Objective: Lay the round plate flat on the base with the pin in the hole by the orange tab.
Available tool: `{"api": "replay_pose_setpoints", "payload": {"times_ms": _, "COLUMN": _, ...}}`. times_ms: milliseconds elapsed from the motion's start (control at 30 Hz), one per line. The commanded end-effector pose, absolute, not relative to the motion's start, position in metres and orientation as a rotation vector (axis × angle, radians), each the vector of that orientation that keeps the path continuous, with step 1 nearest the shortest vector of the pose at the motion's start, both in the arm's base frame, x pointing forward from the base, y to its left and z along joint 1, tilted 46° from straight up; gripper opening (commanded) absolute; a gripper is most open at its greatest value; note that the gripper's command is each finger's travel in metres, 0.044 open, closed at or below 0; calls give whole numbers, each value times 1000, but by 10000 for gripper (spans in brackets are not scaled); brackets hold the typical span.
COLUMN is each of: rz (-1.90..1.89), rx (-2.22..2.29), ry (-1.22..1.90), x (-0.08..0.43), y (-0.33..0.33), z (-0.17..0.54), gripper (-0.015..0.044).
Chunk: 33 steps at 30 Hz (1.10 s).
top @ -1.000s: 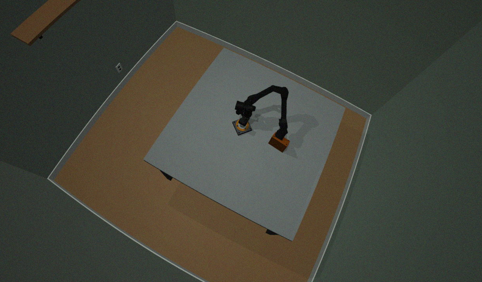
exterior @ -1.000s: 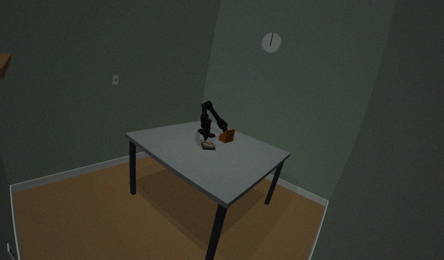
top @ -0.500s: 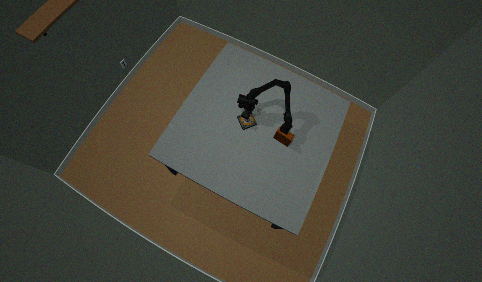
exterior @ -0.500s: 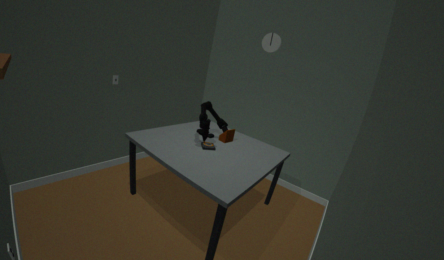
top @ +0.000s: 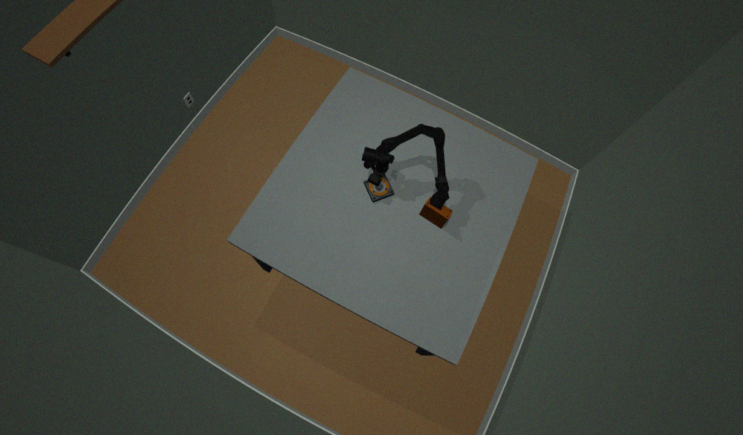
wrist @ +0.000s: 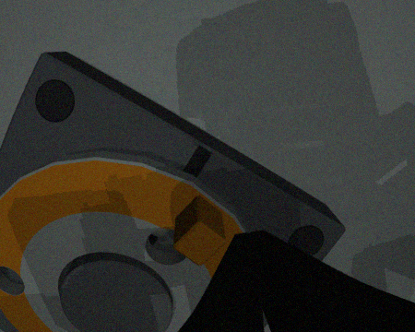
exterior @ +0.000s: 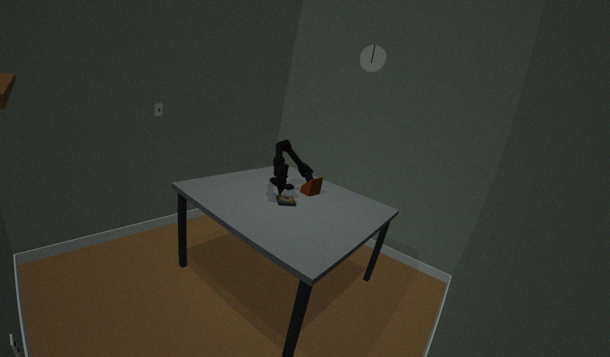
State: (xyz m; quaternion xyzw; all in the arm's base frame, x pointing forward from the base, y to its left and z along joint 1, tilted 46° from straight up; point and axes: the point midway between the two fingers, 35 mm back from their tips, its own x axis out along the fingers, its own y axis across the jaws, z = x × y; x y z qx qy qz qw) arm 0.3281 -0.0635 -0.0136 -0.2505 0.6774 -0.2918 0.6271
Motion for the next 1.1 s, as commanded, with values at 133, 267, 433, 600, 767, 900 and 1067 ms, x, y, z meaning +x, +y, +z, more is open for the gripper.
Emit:
{"api": "replay_pose_setpoints", "payload": {"times_ms": 133, "rz": -668, "rx": -581, "ry": 1560, "x": 331, "y": -63, "z": -19, "gripper": 0}}
{"api": "replay_pose_setpoints", "payload": {"times_ms": 267, "rz": -667, "rx": -580, "ry": 1560, "x": 333, "y": -53, "z": -9, "gripper": 0}}
{"api": "replay_pose_setpoints", "payload": {"times_ms": 433, "rz": -666, "rx": -579, "ry": 1561, "x": 333, "y": -34, "z": 13, "gripper": 0}}
{"api": "replay_pose_setpoints", "payload": {"times_ms": 600, "rz": -663, "rx": -593, "ry": 1568, "x": 332, "y": -38, "z": 6, "gripper": 0}}
{"api": "replay_pose_setpoints", "payload": {"times_ms": 767, "rz": -663, "rx": -593, "ry": 1568, "x": 332, "y": -38, "z": 6, "gripper": 0}}
{"api": "replay_pose_setpoints", "payload": {"times_ms": 900, "rz": -663, "rx": -593, "ry": 1568, "x": 332, "y": -38, "z": 6, "gripper": 0}}
{"api": "replay_pose_setpoints", "payload": {"times_ms": 1067, "rz": -663, "rx": -593, "ry": 1568, "x": 332, "y": -38, "z": 6, "gripper": 0}}
